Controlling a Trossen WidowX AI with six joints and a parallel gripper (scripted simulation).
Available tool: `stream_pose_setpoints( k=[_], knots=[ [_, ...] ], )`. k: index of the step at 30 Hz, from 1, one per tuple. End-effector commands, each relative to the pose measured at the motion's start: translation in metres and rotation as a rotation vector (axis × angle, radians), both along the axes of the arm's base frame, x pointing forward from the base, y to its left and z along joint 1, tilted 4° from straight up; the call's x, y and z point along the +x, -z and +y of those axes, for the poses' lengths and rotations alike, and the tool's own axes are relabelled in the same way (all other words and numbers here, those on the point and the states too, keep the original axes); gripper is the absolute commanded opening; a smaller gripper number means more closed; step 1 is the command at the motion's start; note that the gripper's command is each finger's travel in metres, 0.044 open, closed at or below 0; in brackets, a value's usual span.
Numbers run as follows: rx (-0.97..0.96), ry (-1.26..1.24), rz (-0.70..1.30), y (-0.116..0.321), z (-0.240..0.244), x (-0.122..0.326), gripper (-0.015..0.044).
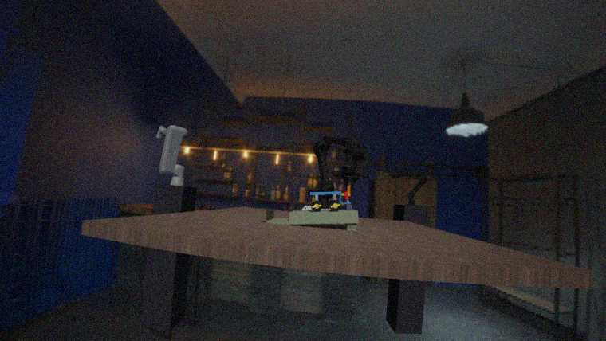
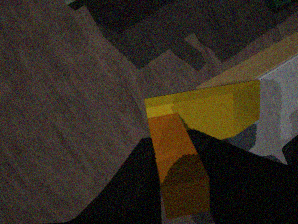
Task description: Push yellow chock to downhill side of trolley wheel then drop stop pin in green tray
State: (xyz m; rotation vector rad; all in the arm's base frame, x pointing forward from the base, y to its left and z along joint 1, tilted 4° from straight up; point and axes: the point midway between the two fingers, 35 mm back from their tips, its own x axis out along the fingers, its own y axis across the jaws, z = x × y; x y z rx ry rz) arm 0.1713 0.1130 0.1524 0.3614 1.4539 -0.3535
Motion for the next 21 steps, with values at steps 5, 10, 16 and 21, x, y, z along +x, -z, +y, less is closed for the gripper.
stream_pose_setpoints(
  k=[5,10,16,21],
  knots=[
    [0.024,0.267,-0.002,-0.0002,0.0001,-0.0005,0.0],
    [0.038,0.439,-0.005,-0.0002,0.0001,-0.0005,0.0],
    [0.056,0.646,-0.008,-0.0002,0.0001,-0.0005,0.0],
    [0.07,0.818,-0.011,-0.0002,0.0001,-0.0005,0.0]
  ],
)
